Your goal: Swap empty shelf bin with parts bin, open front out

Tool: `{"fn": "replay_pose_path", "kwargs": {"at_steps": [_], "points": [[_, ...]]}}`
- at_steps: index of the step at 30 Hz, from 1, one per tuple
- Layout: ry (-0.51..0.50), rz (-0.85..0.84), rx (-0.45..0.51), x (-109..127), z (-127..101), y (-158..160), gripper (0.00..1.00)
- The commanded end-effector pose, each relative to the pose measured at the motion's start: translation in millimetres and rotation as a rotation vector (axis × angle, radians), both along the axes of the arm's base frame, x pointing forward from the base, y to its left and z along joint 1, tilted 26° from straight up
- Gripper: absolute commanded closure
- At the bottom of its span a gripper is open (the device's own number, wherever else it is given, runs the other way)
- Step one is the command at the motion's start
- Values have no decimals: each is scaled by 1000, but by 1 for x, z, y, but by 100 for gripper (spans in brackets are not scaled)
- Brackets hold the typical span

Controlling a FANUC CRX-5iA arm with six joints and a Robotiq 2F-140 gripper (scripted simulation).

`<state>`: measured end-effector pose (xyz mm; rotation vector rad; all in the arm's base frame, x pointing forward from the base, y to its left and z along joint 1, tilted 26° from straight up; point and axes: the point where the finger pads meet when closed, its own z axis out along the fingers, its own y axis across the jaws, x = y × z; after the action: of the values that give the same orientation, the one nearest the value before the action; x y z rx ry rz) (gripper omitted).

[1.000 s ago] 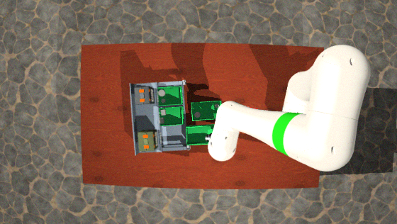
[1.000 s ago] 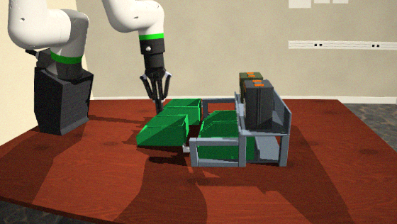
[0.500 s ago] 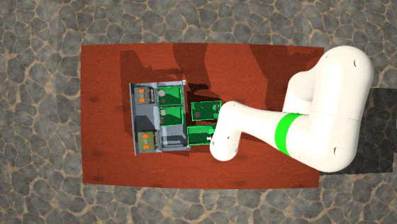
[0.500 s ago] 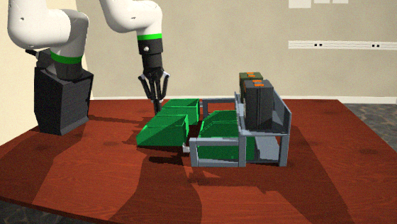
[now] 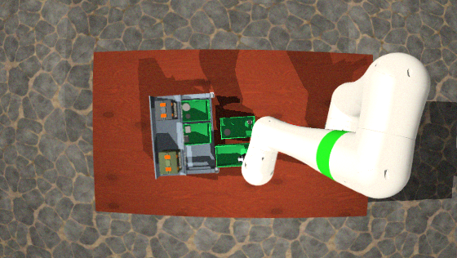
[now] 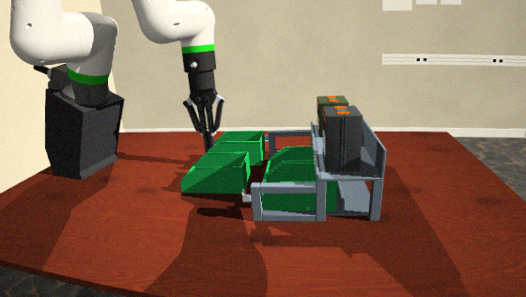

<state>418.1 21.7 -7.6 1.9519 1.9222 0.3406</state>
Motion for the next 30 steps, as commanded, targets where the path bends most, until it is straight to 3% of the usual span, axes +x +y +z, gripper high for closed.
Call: {"fn": "replay_pose_path", "kwargs": {"at_steps": [1, 30], "points": [[0, 0, 0, 0, 0, 0, 90], [0, 0, 0, 9, -18, -2, 90]]}}
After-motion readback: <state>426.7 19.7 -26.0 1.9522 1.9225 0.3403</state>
